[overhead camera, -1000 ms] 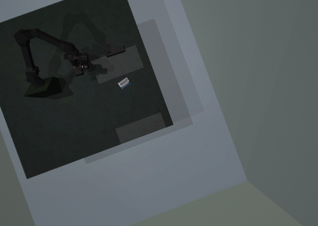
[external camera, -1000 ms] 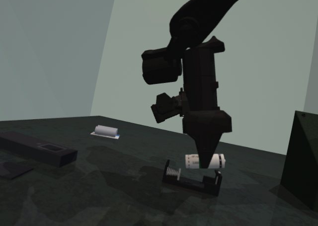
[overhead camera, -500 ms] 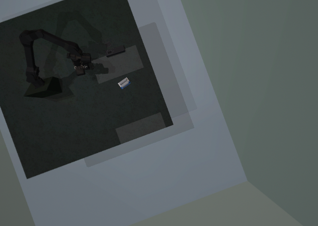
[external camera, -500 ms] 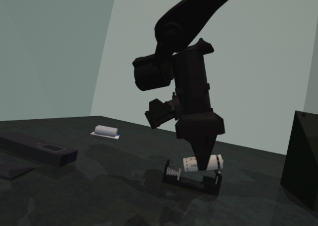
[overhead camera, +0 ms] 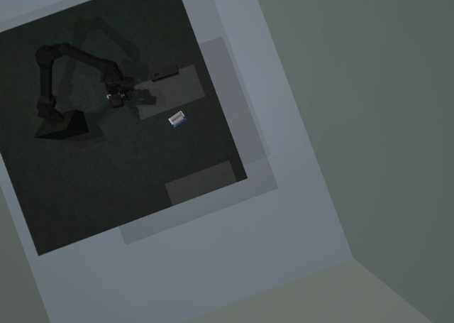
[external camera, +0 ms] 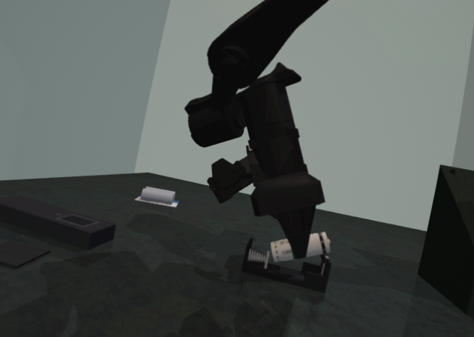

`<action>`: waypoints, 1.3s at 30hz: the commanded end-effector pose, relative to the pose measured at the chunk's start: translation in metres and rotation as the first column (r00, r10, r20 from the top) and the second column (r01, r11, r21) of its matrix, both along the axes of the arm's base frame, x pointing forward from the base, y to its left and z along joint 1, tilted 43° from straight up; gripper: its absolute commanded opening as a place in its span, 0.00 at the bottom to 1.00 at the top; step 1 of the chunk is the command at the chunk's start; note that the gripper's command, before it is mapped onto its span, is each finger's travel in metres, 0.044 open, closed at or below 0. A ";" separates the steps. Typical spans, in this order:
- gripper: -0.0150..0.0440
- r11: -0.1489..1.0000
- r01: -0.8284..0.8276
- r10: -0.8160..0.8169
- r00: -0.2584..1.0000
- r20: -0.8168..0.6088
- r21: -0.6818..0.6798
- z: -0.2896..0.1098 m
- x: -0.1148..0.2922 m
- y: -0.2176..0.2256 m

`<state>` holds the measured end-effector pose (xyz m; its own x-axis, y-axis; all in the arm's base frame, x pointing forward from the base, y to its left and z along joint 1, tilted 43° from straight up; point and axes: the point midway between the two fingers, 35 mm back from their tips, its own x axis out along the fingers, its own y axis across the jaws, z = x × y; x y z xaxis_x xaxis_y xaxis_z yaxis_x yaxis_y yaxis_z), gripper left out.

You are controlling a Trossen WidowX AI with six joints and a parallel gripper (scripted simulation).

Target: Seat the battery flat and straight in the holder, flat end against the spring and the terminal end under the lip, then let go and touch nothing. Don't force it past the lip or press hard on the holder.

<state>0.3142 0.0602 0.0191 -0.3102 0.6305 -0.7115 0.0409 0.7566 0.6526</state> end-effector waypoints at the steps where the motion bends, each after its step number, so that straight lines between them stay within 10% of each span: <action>1: 0.40 1.000 -0.023 0.023 1.000 -0.020 0.000 -0.004 0.002 0.001; 39: 0.40 0.998 -0.068 0.069 0.995 -0.067 0.011 -0.008 0.018 0.004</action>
<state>0.3285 0.0644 0.0144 -0.3995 0.6149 -0.6800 0.0396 0.7526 0.6573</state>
